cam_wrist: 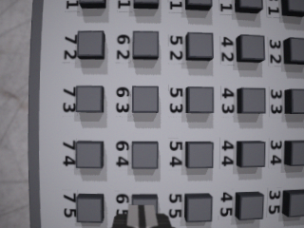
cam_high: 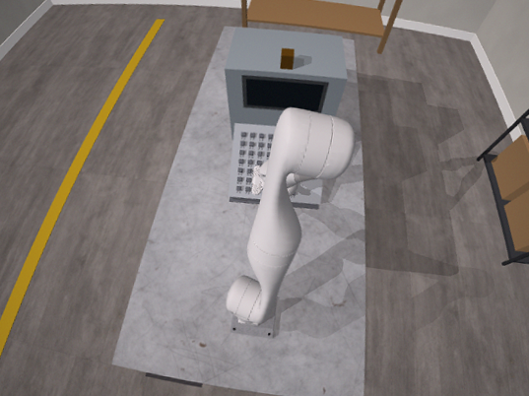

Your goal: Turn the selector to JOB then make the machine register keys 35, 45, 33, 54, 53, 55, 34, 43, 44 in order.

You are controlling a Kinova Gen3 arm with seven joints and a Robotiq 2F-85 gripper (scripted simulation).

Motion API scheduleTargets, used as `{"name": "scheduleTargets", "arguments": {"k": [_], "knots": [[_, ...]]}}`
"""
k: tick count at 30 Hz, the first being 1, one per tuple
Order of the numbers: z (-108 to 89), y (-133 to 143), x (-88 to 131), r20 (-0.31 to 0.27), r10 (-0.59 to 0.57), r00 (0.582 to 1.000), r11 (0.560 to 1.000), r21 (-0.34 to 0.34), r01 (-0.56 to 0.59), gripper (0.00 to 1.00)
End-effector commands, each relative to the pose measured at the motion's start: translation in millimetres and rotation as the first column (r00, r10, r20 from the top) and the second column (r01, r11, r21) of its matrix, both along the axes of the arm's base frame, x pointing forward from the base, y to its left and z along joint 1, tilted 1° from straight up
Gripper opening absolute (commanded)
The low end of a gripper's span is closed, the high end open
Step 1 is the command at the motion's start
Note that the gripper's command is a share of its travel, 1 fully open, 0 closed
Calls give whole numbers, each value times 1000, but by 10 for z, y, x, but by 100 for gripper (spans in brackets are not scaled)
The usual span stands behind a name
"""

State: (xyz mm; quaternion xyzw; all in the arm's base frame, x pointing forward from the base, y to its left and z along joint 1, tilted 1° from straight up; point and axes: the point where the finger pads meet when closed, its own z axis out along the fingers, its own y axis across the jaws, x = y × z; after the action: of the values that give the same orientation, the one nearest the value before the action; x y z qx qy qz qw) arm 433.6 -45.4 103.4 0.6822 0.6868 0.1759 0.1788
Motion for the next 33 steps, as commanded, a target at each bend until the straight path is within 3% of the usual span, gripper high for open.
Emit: {"name": "scheduleTargets", "arguments": {"k": [1, 12, 24, 33], "knots": [[58, 23, -13, 4, 4, 1000, 1000, -1, -4, 10], [88, 2, -21, 8, -1, 1000, 1000, -6, 1, 10], [96, 298, -6, 13, -3, 1000, 1000, -12, 3, 10], [67, 328, 1, 9, -2, 1000, 1000, -8, 3, 10]]}}
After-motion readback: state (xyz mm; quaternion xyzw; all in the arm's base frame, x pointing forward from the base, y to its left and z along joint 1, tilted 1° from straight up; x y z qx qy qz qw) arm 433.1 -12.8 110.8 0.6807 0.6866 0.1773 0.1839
